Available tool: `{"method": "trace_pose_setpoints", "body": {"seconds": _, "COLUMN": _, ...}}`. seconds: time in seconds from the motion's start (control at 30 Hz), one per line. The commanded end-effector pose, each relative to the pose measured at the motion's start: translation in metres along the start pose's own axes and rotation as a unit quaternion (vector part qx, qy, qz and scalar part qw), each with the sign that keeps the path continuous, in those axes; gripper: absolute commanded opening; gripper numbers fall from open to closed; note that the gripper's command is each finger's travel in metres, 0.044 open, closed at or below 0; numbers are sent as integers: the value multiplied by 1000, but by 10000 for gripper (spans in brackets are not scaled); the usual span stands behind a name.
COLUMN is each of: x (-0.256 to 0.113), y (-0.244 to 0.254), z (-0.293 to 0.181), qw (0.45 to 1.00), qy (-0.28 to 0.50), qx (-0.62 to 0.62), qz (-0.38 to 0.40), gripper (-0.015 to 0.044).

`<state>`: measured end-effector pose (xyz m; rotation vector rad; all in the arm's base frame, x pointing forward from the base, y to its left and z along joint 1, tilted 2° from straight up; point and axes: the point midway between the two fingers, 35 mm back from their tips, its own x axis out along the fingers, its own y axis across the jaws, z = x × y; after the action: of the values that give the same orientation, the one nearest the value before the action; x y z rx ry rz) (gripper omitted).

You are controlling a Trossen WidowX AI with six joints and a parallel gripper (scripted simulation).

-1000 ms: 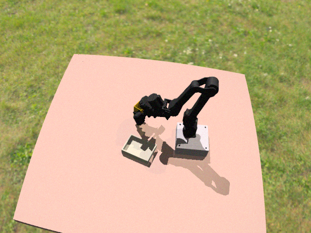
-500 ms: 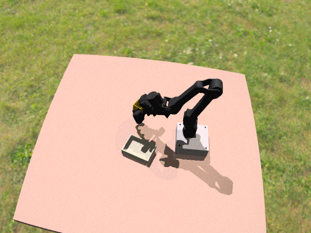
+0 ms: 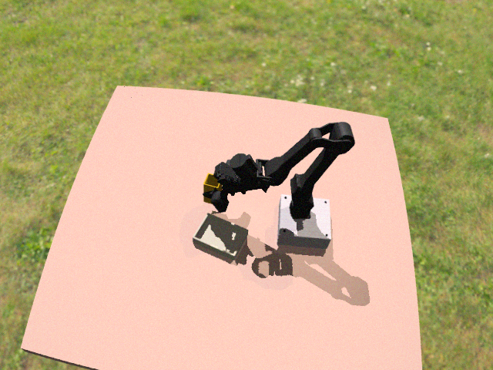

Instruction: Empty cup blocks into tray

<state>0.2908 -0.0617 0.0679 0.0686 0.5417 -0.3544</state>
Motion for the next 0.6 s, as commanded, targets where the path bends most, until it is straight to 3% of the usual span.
{"method": "trace_pose_setpoints", "body": {"seconds": 0.0, "x": -3, "y": 27, "z": 4, "qw": 998, "qy": -4, "qx": -31, "qz": 50, "gripper": 0}}
{"method": "trace_pose_setpoints", "body": {"seconds": 0.57, "x": -35, "y": 119, "z": -7, "qw": 964, "qy": -7, "qx": -142, "qz": 227, "gripper": 0}}
